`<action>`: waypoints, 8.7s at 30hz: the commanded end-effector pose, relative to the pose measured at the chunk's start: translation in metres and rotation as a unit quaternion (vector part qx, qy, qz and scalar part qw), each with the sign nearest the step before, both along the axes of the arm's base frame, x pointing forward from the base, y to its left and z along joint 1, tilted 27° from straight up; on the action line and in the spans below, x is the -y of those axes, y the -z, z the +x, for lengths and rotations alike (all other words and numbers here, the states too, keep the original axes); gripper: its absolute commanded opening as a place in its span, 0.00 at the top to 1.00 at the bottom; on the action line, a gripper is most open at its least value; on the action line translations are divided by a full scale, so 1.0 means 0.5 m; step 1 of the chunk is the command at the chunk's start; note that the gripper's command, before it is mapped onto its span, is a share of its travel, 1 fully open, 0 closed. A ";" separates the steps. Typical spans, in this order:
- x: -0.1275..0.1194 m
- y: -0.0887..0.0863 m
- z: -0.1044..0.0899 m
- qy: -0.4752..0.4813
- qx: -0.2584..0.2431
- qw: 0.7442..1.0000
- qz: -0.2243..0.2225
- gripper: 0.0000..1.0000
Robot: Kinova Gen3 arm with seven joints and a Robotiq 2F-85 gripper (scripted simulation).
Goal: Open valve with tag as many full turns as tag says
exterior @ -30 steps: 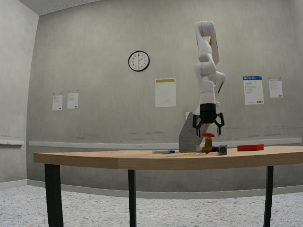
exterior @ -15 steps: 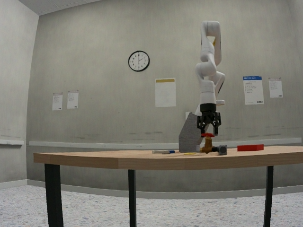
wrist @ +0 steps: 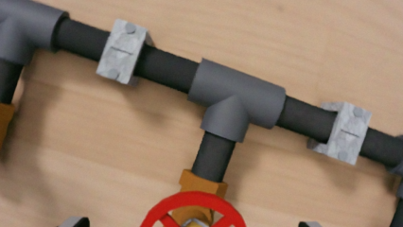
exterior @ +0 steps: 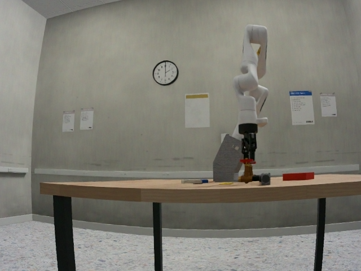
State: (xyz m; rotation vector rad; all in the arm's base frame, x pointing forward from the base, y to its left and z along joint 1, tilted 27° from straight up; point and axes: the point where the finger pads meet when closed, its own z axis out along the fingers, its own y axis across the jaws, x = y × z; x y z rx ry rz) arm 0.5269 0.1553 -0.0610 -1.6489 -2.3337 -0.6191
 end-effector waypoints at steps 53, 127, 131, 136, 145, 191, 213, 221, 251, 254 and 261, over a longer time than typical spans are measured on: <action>0.001 -0.002 0.002 0.063 -0.032 0.997 0.004 0.48; 0.001 -0.002 0.002 -0.834 0.428 0.343 -0.060 0.48; 0.001 -0.002 0.002 -0.844 0.432 0.312 -0.061 0.48; 0.001 -0.002 0.002 -0.860 0.441 0.249 -0.062 0.48; 0.001 -0.002 0.002 -0.873 0.448 0.182 -0.063 0.48; 0.001 -0.002 0.002 -0.876 0.449 0.167 -0.063 0.00; 0.001 -0.002 0.002 -0.839 0.430 0.327 -0.061 0.00; 0.001 -0.002 0.002 -0.802 0.411 0.430 -0.058 0.00; 0.001 -0.002 0.002 -0.382 0.196 0.903 -0.028 0.00; 0.001 -0.002 0.002 -0.318 0.164 0.933 -0.024 0.00; 0.001 -0.002 0.002 -0.180 0.093 0.979 -0.014 0.00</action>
